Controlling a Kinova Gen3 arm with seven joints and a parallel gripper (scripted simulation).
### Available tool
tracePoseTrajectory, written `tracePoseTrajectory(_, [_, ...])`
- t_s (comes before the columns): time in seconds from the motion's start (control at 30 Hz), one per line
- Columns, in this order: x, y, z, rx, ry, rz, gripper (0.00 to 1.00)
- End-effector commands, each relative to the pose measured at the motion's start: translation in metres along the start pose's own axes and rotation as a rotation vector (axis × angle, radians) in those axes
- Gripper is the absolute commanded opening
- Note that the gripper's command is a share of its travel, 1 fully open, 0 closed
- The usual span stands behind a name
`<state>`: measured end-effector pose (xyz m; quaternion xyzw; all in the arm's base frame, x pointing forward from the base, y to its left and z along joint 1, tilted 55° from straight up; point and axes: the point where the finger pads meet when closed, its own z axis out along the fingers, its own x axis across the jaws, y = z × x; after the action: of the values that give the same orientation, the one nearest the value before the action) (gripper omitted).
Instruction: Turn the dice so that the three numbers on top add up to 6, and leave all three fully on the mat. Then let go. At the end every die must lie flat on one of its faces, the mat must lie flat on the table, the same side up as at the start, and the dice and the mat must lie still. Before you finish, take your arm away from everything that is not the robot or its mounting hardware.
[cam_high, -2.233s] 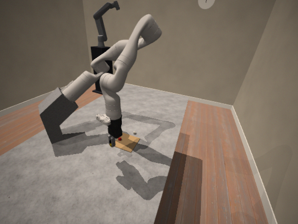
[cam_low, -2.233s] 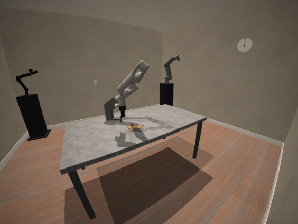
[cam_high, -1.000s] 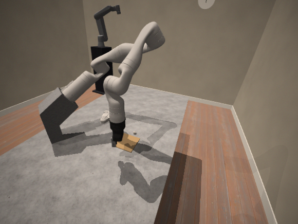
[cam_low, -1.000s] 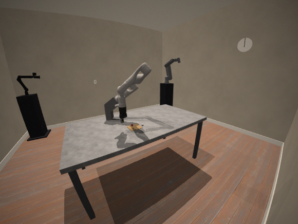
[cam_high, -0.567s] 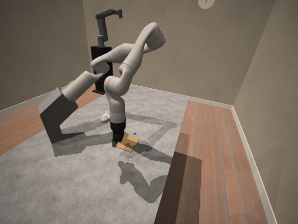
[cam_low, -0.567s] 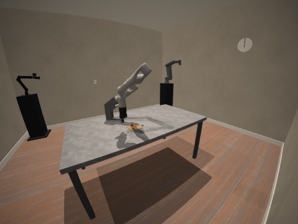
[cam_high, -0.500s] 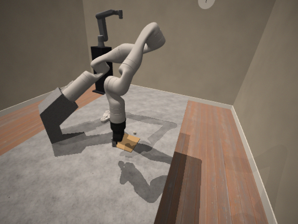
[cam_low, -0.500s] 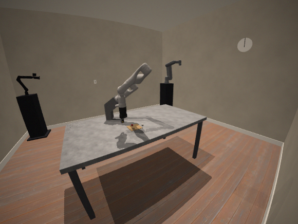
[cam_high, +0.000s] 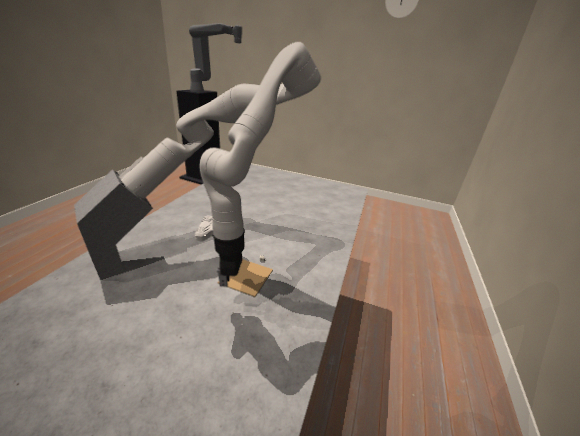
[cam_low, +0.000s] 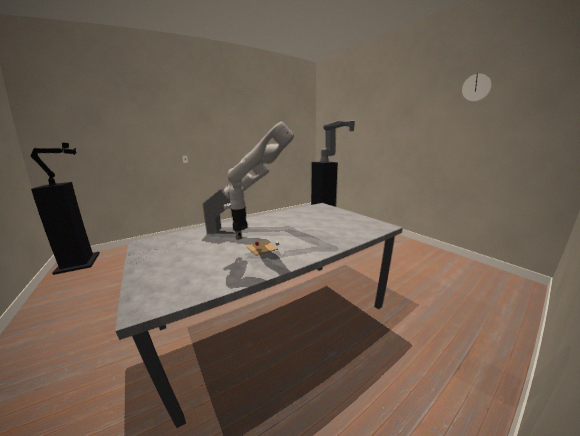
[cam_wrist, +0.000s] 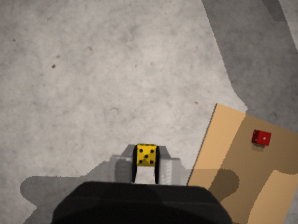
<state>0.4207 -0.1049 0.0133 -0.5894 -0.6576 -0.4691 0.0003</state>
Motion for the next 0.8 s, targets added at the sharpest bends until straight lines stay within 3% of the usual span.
tracePoseTrajectory(0.0, [-0.0011, -0.0031, -0.0014, -0.02, -0.001, 0.011, 0.34])
tracePoseTrajectory(0.3, [-0.0015, -0.0037, -0.0016, -0.115, -0.004, 0.01, 0.34])
tracePoseTrajectory(0.5, [-0.0015, -0.0051, -0.0012, -0.237, -0.005, 0.01, 0.34])
tracePoseTrajectory(0.73, [-0.0012, -0.0077, -0.0001, -0.425, -0.003, 0.01, 0.34])
tracePoseTrajectory(0.77, [-0.0012, -0.0077, -0.0001, -0.425, -0.003, 0.01, 0.34])
